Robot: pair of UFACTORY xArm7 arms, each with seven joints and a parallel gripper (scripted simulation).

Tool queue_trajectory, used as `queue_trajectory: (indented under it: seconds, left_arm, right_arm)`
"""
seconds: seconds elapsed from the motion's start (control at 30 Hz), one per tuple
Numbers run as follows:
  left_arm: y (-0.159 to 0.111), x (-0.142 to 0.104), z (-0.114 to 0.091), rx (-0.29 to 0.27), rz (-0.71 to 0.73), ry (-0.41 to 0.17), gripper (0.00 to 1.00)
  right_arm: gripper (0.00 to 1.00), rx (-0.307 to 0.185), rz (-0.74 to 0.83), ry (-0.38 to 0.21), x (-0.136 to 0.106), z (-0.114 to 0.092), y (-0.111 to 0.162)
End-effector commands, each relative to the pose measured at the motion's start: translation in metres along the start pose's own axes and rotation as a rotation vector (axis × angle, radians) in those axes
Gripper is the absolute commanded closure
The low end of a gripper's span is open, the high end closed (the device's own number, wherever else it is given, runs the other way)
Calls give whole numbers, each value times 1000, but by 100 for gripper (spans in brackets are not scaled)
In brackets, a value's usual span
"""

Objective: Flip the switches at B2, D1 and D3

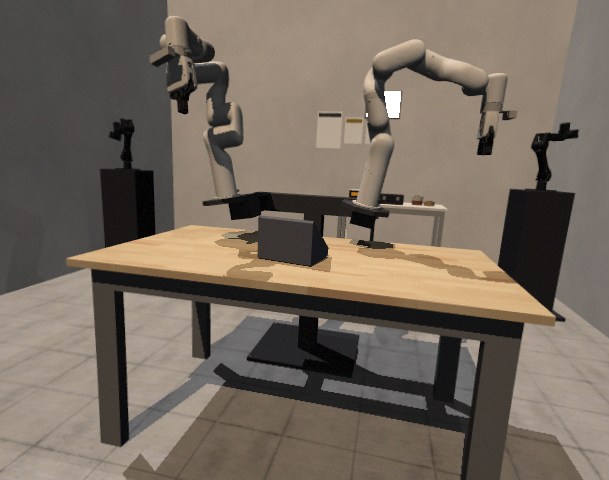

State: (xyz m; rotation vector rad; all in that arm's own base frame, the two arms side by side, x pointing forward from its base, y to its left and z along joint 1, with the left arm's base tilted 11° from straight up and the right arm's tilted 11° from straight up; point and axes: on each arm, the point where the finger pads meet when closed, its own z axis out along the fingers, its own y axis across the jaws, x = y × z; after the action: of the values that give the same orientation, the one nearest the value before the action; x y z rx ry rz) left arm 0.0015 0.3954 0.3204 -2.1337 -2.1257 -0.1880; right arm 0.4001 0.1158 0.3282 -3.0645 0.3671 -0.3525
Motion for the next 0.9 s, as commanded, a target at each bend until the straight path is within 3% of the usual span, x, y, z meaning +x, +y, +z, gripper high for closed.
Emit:
queue_trajectory:
  seconds: [0.0,0.87]
  left_arm:
    - [0,1,-2,0,0,6,0]
    - [0,1,-2,0,0,6,0]
  right_arm:
    - [100,9,35,35,-4,-12,-17]
    - [100,63,185,155,-41,-51,-89]
